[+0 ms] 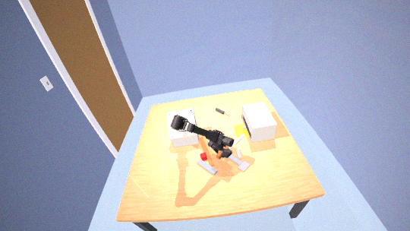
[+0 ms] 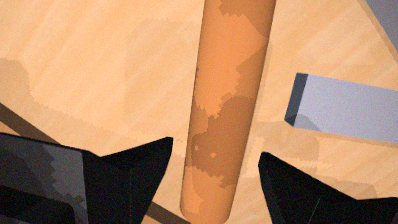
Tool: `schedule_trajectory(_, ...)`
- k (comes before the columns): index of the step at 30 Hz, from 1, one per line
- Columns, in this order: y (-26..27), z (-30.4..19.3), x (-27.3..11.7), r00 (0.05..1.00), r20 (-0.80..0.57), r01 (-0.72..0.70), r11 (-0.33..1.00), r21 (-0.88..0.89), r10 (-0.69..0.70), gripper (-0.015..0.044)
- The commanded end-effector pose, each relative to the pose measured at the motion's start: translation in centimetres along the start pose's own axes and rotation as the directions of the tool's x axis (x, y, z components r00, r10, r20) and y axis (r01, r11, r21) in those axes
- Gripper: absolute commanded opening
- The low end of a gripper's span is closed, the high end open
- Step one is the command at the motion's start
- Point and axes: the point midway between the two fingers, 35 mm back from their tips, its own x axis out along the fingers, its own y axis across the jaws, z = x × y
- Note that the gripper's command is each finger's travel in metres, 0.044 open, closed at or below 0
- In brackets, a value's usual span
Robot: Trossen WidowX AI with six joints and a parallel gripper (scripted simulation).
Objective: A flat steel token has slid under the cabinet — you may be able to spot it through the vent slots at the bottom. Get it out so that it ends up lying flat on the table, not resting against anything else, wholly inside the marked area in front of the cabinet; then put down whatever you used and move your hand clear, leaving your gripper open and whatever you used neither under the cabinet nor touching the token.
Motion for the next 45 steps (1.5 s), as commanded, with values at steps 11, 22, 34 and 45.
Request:
schedule_trajectory(11,0.0,0.1,0.1,1.000,0.001,0.003,1.000,-0.001,-0.003,0.0145)
schedule_trajectory(22,0.0,0.1,0.1,1.000,0.001,0.003,1.000,-0.001,-0.003,0.0000)
schedule_trajectory(34,0.0,1.6,0.2,1.000,0.004,0.000,1.000,-0.001,0.000,0.0000)
schedule_trajectory(45,0.1,3.4,0.2,1.000,0.005,-0.002,1.000,-0.001,0.002,0.0000)
